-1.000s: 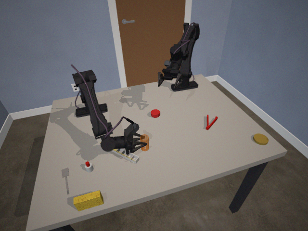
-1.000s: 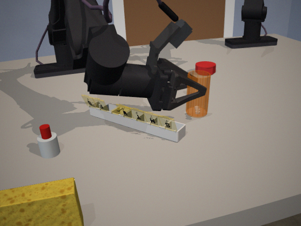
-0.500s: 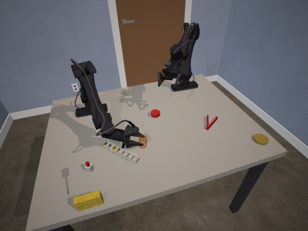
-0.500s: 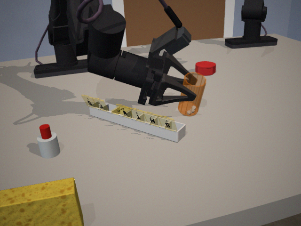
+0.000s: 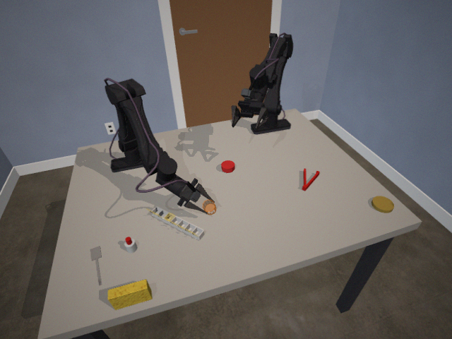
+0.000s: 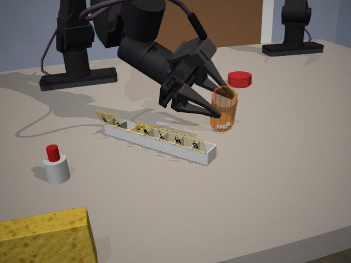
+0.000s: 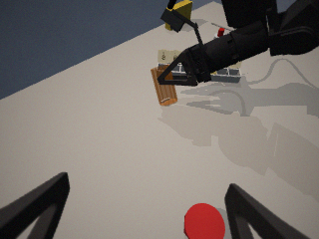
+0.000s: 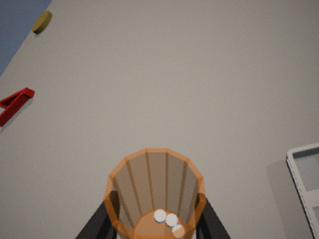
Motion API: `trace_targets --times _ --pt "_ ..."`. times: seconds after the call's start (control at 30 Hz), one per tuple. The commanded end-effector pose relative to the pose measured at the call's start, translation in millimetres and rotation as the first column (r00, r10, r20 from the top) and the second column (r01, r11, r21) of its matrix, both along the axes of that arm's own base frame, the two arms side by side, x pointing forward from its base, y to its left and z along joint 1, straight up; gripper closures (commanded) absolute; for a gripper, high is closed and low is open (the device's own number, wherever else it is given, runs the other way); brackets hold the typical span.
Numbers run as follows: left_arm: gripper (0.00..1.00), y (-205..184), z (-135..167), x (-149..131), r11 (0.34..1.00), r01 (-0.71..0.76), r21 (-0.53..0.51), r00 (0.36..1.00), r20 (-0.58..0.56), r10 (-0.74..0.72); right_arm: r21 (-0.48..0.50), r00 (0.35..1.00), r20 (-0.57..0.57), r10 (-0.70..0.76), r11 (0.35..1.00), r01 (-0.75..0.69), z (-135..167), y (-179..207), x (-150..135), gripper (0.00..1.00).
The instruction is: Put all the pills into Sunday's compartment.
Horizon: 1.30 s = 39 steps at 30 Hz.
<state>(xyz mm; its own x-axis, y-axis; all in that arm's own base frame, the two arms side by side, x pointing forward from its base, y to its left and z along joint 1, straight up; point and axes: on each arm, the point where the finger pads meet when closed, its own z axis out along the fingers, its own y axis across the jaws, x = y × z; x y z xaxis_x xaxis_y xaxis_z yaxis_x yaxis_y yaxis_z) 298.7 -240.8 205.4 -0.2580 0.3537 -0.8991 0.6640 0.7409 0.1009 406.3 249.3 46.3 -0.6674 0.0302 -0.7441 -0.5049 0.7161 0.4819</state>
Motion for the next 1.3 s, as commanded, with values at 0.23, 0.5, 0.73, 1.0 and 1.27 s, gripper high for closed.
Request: trace_targets --times 0.23,0.5,0.73,1.0,1.27 --pt "0.00 -2 13 2 1.000 0.000 -0.028 0.999 0.032 0.001 -0.089 0.889 -0.184 -0.420 0.908 0.410 11 -7 4 0.64" --pt "0.00 -2 13 2 1.000 0.000 -0.028 0.999 0.032 0.001 -0.172 0.771 -0.274 -0.575 0.818 0.549 5 -9 -2 0.64" --pt "0.00 -2 13 2 1.000 0.000 -0.028 0.999 0.032 0.001 -0.272 0.592 -0.345 -0.728 0.681 0.680 8 -6 -6 0.64" --pt "0.00 -2 13 2 1.000 0.000 -0.028 0.999 0.032 0.001 -0.286 0.532 -0.366 -0.763 0.637 0.716 16 4 0 0.64" --pt "0.00 -2 13 2 1.000 0.000 -0.028 0.999 0.032 0.001 -0.248 0.556 -0.370 -0.745 0.656 0.713 27 13 7 0.64"
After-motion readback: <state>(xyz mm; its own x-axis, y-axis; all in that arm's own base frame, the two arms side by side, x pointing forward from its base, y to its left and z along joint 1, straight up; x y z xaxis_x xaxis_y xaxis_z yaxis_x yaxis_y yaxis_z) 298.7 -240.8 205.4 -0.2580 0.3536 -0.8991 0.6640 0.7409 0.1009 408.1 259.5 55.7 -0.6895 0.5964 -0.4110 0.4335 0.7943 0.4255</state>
